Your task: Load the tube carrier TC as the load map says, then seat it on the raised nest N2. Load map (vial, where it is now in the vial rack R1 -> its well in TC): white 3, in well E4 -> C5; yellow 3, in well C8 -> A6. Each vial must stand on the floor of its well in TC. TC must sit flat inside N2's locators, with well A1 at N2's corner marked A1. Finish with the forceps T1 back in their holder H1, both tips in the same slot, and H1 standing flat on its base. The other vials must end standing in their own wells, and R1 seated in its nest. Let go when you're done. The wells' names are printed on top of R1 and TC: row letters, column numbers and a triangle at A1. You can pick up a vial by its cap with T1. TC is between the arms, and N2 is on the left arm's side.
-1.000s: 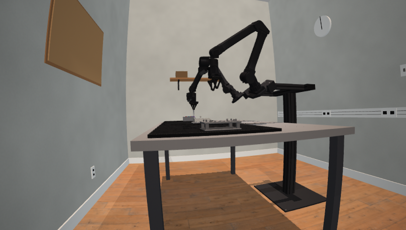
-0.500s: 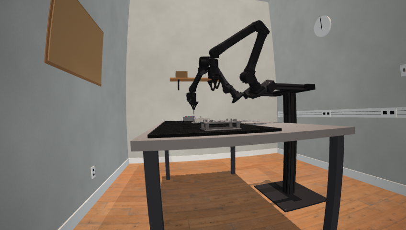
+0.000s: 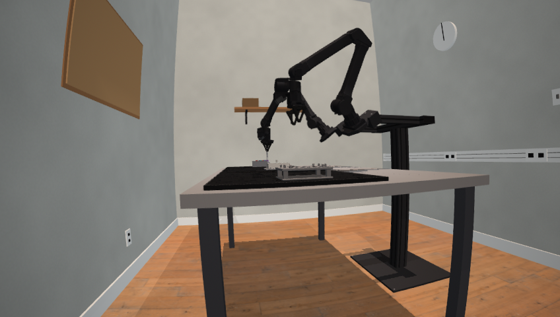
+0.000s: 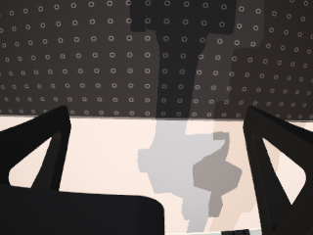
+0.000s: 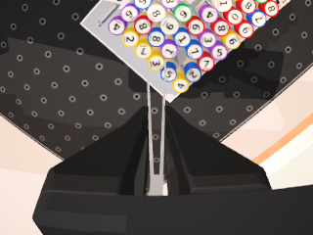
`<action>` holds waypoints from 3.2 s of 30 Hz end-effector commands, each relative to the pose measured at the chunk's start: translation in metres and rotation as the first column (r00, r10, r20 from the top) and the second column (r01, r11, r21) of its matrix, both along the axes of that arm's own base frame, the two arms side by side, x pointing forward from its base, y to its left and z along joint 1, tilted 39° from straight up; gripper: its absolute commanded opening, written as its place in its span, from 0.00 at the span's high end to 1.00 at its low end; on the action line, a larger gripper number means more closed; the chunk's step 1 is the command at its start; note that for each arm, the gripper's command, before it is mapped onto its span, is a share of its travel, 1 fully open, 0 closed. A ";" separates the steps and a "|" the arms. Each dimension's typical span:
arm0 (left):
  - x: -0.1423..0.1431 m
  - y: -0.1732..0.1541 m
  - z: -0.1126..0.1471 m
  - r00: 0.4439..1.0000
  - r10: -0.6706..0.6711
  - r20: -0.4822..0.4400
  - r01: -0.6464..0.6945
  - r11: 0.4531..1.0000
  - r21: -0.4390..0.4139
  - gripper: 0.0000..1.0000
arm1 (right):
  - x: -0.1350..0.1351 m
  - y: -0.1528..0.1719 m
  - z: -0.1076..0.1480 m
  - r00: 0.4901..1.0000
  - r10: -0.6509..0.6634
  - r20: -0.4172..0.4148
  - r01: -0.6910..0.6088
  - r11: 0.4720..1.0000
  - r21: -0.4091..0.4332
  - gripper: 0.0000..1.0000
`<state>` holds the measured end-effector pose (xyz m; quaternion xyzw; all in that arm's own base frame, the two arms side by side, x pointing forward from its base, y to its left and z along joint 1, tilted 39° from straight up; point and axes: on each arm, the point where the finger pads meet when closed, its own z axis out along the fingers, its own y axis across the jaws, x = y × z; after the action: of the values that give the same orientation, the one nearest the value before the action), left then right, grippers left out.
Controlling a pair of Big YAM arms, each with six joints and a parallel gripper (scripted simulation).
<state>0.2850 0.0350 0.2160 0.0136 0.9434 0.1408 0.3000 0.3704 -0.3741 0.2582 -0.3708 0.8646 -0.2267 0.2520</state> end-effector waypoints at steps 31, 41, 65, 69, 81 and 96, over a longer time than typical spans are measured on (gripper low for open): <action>0.005 -0.001 0.013 1.000 -0.014 0.025 0.014 1.000 0.004 0.00 | -0.026 0.005 0.052 1.000 -0.006 0.020 0.007 0.999 -0.035 0.91; 0.005 -0.001 0.013 1.000 -0.014 0.025 0.014 1.000 0.004 0.00 | -0.031 0.008 0.066 1.000 -0.001 0.026 0.002 0.999 -0.039 0.91; 0.005 -0.001 0.013 1.000 -0.014 0.025 0.014 1.000 0.004 0.00 | -0.025 0.009 0.059 1.000 0.012 0.009 -0.012 1.000 -0.013 0.91; 0.005 -0.001 0.013 1.000 -0.014 0.025 0.014 1.000 0.004 0.00 | -0.027 0.013 0.048 1.000 0.012 -0.007 -0.011 1.000 0.009 0.91; 0.005 -0.001 0.013 1.000 -0.014 0.025 0.014 1.000 0.004 0.00 | -0.025 0.010 0.051 1.000 0.011 0.003 -0.011 1.000 -0.006 0.91; 0.005 -0.001 0.013 1.000 -0.014 0.025 0.014 1.000 0.004 0.00 | -0.024 0.008 0.052 1.000 0.011 0.009 -0.011 1.000 -0.017 0.91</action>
<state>0.2850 0.0350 0.2160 0.0136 0.9434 0.1408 0.3000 0.3362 -0.3584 0.3033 -0.3694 0.8663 -0.2219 0.2526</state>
